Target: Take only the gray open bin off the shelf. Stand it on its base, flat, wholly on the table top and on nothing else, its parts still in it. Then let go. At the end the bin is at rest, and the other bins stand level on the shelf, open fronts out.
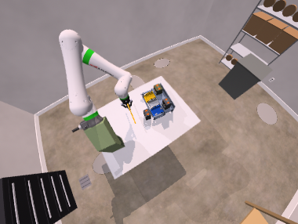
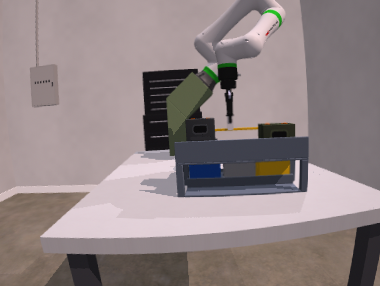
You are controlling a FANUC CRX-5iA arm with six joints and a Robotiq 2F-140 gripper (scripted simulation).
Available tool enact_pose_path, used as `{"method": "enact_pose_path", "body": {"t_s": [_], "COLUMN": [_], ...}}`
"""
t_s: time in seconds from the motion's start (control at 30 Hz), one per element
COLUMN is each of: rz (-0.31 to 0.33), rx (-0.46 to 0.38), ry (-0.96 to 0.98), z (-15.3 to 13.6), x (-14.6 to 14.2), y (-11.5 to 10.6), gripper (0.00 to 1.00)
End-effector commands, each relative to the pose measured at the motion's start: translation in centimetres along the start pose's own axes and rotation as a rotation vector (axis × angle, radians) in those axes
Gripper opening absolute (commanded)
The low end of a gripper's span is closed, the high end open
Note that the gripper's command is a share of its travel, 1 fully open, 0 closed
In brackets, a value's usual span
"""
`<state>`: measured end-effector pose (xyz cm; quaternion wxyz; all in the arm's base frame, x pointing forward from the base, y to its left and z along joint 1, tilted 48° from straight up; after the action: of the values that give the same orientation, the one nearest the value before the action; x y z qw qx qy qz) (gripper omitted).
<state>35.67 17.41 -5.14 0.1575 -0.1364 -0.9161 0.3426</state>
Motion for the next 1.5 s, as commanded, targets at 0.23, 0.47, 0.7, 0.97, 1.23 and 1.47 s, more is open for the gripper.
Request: {"method": "enact_pose_path", "body": {"t_s": [0.23,0.47,0.7,0.97,1.23,1.47], "rz": [0.0,0.0,0.0,0.0,0.0,0.0], "rx": [0.0,0.0,0.0,0.0,0.0,0.0], "ry": [0.0,0.0,0.0,0.0,0.0,0.0], "z": [0.0,-0.1,-0.1,-0.1,-0.2,-0.2], "x": [0.0,-0.4,-0.6,-0.7,-1.0,-1.0], "y": [0.0,0.0,0.0,0.0,0.0,0.0], "gripper": [0.0,0.0,0.0,0.0,0.0,0.0]}}
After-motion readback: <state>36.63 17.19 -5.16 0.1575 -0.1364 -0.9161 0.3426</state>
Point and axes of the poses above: the point where the finger pads meet when closed, its own y axis out along the fingers, its own x axis across the jaws, z = x × y, the point moved 2 cm from there along -y, back along the fingers, and after that the axes turned 13 degrees about y, right-handed, at the moved point
